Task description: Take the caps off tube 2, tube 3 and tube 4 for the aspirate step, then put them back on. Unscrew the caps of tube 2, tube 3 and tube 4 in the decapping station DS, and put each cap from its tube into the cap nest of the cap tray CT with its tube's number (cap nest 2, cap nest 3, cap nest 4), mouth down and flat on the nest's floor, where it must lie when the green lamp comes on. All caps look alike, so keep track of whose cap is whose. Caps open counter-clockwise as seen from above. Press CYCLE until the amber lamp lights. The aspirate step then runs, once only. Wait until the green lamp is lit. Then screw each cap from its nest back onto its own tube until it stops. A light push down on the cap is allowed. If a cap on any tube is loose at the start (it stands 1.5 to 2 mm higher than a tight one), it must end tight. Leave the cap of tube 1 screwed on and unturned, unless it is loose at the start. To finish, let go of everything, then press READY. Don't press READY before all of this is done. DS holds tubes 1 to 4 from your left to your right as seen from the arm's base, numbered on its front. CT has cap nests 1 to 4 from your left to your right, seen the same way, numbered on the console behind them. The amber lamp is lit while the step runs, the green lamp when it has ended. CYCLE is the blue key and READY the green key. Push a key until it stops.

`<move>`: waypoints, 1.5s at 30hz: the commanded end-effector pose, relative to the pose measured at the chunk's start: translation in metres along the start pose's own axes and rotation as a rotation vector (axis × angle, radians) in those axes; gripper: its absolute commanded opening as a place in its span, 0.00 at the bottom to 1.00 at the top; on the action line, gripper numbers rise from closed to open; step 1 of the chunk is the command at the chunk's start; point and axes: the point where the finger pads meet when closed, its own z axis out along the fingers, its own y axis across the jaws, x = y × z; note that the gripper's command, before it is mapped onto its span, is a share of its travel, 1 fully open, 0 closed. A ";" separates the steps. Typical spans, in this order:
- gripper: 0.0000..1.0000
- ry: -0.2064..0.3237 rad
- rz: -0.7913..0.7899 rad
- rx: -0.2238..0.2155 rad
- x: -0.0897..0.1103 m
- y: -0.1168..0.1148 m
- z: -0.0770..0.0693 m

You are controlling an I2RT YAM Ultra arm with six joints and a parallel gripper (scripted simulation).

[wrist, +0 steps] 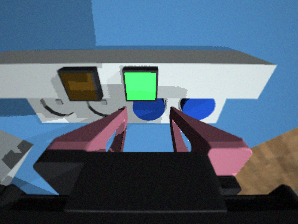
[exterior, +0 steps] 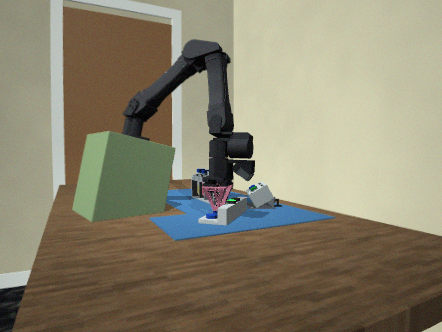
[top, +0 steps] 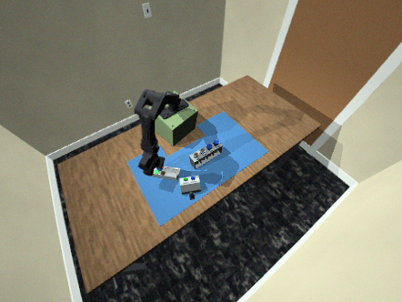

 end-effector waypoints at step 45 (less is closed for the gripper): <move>0.00 -0.026 -0.002 0.003 -0.010 -0.001 0.001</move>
